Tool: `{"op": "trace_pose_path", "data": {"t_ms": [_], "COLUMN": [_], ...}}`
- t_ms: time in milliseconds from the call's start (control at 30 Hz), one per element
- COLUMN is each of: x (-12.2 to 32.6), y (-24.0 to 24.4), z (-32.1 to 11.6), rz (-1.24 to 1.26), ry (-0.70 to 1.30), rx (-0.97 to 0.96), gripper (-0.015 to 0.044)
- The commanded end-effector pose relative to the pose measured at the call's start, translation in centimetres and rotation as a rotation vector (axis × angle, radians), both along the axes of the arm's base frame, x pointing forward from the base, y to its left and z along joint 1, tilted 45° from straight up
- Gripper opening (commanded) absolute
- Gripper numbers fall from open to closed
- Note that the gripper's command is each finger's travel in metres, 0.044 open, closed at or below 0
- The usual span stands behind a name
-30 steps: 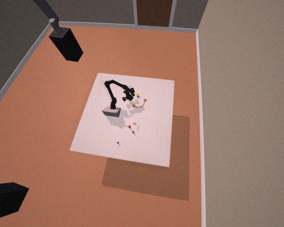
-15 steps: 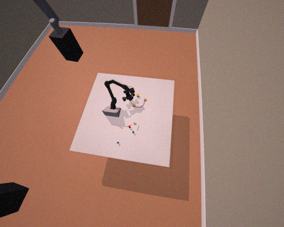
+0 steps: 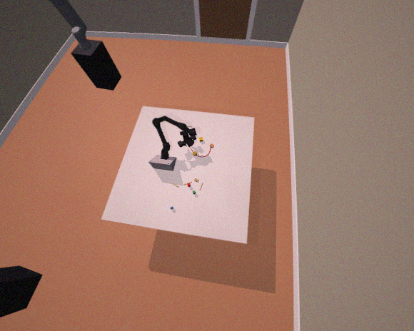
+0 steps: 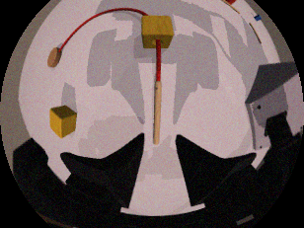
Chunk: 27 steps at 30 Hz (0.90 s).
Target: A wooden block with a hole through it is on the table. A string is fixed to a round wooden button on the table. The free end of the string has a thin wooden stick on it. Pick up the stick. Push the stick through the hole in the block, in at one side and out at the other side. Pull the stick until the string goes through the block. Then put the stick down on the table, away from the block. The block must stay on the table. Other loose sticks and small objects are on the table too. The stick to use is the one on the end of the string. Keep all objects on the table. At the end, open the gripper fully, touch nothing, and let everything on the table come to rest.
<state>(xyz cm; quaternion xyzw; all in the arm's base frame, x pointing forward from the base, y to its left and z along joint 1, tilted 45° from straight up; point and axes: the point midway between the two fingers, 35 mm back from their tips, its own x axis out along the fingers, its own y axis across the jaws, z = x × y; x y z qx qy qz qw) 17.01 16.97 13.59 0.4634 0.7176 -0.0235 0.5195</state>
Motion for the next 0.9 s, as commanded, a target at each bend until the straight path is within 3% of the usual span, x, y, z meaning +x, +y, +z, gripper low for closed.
{"op": "trace_pose_path", "data": {"t_ms": [0, 333, 633, 867], "x": [0.6, 0.4, 0.6, 0.6], "y": [-2.6, -4.6, -5.4, -6.4], "z": [2.7, 4.8, 5.3, 6.2], "rz": [-0.005, -0.008, -0.012, -0.012], "ry": [-0.006, 0.003, 0.008, 0.01], "rx": [-0.002, 0.002, -0.006, -0.006], "gripper": [0.021, 0.021, 0.044, 0.044]}}
